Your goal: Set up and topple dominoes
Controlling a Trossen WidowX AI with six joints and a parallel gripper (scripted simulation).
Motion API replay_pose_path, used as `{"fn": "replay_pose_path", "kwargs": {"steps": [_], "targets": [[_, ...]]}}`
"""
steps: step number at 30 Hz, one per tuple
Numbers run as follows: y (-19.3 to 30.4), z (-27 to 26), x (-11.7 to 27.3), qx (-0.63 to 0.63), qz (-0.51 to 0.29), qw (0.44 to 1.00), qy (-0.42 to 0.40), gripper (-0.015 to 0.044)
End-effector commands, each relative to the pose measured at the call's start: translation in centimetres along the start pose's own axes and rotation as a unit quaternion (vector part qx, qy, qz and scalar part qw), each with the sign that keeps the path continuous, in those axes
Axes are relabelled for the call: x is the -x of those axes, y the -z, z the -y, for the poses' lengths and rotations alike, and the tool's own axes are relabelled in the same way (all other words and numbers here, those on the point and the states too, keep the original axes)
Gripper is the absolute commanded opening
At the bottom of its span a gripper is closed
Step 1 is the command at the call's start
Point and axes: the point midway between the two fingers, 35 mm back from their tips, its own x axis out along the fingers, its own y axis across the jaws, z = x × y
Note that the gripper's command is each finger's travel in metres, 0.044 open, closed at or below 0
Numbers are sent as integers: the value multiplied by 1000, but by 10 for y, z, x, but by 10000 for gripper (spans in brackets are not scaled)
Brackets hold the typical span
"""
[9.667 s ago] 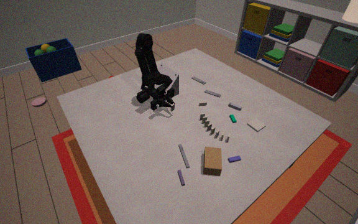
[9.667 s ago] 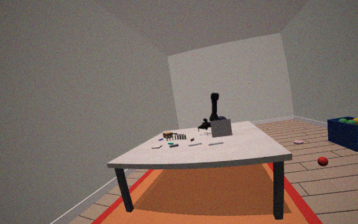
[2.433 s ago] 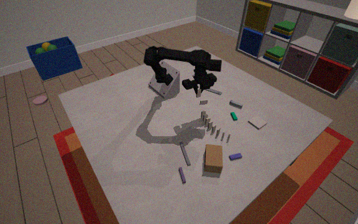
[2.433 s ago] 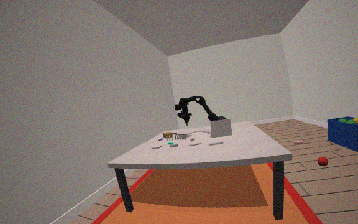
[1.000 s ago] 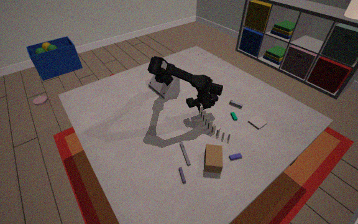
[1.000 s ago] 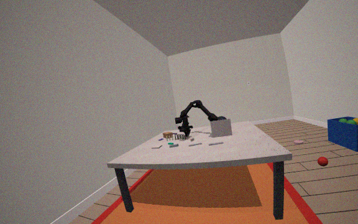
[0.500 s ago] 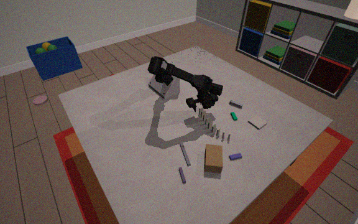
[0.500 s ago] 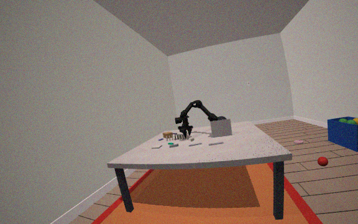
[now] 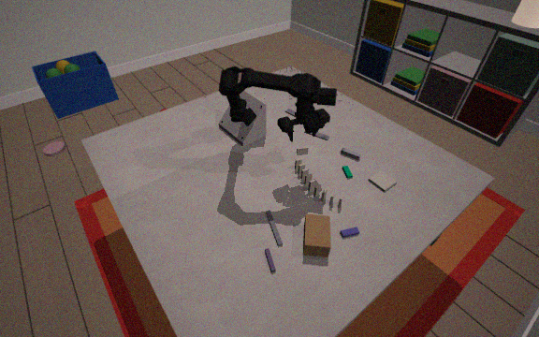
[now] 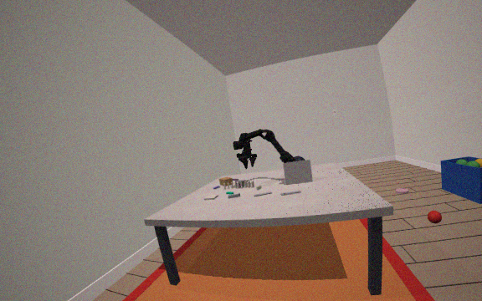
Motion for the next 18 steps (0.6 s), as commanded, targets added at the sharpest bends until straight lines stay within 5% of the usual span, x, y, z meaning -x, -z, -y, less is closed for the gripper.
{"fn": "replay_pose_path", "kwargs": {"steps": [1, 4, 8, 18], "targets": [[2, 5, 5, -4, -10, 1000, 7, 440], [6, 0, 2, 32, -11, 999, 7, 440], [29, -28, -19, 239, -11, 971, 3, 440], [89, -72, -69, 647, -12, 762, -1, 440]]}}
